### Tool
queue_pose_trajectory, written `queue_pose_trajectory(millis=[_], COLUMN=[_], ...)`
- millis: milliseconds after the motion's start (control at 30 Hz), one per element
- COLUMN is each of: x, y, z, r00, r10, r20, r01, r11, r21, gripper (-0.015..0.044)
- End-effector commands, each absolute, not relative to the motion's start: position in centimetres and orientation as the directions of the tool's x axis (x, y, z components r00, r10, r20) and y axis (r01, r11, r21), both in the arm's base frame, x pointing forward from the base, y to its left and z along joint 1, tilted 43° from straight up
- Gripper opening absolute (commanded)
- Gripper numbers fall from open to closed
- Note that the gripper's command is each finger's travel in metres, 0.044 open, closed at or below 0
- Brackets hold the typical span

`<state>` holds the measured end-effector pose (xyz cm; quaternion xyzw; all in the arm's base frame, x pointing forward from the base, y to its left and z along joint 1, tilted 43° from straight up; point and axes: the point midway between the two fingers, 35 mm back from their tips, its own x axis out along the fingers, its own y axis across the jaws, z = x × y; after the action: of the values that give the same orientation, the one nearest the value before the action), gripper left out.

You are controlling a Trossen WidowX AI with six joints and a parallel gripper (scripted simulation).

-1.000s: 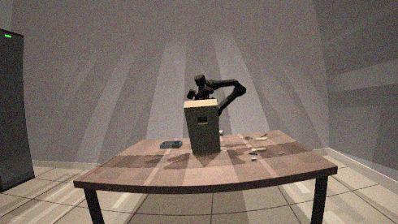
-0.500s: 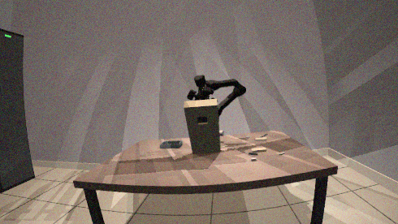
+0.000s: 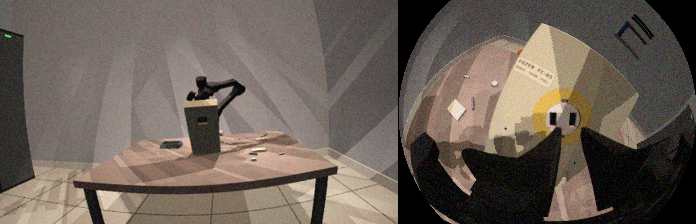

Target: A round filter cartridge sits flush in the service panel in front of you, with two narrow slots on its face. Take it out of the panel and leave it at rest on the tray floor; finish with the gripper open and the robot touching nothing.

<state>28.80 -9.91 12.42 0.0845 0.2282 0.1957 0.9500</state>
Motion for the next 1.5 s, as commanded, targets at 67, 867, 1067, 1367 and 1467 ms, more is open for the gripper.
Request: queue_pose_trajectory(millis=[67,867,1067,1367,1467], x=[29.4,31.2,31.1,31.1,31.1], y=[-9.3,-8.0,-7.9,-8.0,-8.0], z=[11.5,10.7,10.6,10.5,10.5], r00=[0.813,0.819,0.819,0.819,0.819], r10=[0.415,0.415,0.415,0.415,0.415], r20=[-0.408,-0.397,-0.397,-0.397,-0.397], r01=[-0.328,-0.328,-0.328,-0.328,-0.328], r11=[0.906,0.905,0.905,0.905,0.905], r21=[0.267,0.269,0.269,0.269,0.269], gripper=[0.0095,0.0095,0.0095,0.0095,0.0095])
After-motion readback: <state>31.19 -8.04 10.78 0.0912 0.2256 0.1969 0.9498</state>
